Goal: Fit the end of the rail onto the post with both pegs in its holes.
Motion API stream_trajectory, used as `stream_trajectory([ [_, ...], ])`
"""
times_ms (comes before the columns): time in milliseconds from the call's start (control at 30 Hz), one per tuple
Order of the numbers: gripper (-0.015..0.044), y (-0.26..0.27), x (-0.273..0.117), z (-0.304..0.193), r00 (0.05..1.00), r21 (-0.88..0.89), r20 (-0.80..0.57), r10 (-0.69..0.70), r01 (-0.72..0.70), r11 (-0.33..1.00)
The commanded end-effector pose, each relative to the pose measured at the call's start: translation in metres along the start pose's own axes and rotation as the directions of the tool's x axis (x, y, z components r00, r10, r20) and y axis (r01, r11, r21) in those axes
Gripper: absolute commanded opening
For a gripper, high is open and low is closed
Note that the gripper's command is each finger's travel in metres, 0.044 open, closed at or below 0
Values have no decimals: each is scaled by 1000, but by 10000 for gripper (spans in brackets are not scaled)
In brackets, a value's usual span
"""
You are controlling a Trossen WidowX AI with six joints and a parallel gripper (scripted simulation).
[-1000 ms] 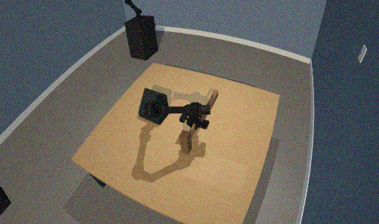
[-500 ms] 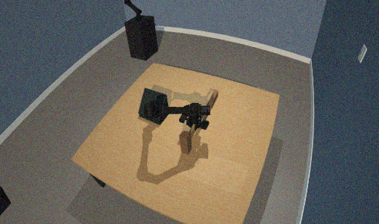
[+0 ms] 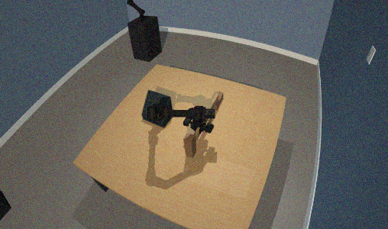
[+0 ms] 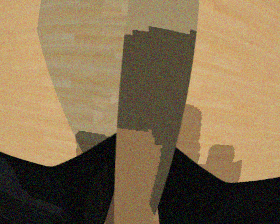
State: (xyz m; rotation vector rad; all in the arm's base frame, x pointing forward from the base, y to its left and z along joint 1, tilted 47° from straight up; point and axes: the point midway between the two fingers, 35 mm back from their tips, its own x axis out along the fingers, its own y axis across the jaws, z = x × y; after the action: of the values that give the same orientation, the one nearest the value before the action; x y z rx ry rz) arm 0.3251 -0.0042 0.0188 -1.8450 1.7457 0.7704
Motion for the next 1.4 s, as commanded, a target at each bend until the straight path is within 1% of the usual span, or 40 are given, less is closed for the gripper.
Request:
stream_trajectory([
  [0, 0, 0, 0, -2, 1000, -5, -3, -2, 2, 1000],
  [1367, 0, -1, -2, -15, 1000, -5, -4, -2, 2, 1000],
])
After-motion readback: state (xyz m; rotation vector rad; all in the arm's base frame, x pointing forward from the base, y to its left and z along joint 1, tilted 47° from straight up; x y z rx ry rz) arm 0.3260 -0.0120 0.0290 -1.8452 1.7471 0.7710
